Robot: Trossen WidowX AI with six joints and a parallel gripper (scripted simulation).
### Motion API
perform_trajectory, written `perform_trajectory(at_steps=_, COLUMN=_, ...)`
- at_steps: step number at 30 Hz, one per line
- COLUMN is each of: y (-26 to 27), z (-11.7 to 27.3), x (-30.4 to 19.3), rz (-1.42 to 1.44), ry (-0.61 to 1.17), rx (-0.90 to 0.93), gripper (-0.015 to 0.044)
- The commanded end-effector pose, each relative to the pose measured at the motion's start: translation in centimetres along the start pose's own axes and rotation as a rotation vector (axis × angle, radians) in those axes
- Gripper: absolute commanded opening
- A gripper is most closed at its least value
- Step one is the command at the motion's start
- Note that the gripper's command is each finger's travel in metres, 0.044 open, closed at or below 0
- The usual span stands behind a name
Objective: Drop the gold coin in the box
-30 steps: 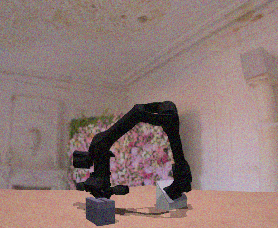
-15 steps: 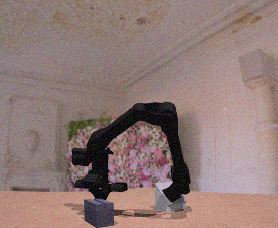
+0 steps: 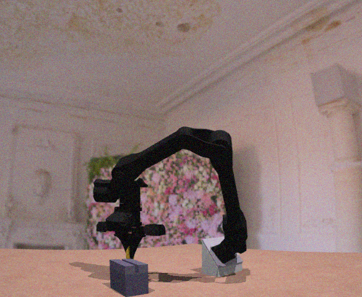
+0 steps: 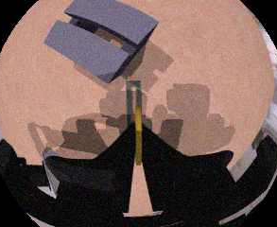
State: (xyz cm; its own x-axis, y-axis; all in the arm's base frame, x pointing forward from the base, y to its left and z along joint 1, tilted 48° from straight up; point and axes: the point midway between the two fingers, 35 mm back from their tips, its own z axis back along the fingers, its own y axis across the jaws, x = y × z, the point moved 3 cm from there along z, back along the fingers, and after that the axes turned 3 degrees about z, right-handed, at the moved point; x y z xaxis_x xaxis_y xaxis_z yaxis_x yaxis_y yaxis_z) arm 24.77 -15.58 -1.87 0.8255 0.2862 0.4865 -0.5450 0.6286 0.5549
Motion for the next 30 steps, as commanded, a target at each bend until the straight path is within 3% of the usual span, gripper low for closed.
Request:
perform_trajectory(at_steps=1, y=-0.1, z=1.0, x=0.1, rz=0.007, ry=0.003, rx=-0.005, gripper=0.0000)
perform_trajectory(at_steps=16, y=0.3, z=4.0, x=0.0, rz=0.031, ry=0.001, rx=-0.002, gripper=0.0000)
perform_trajectory(at_steps=30, y=0.9, z=4.0, x=0.0, rz=0.511, ry=0.003, rx=-0.002, gripper=0.0000)
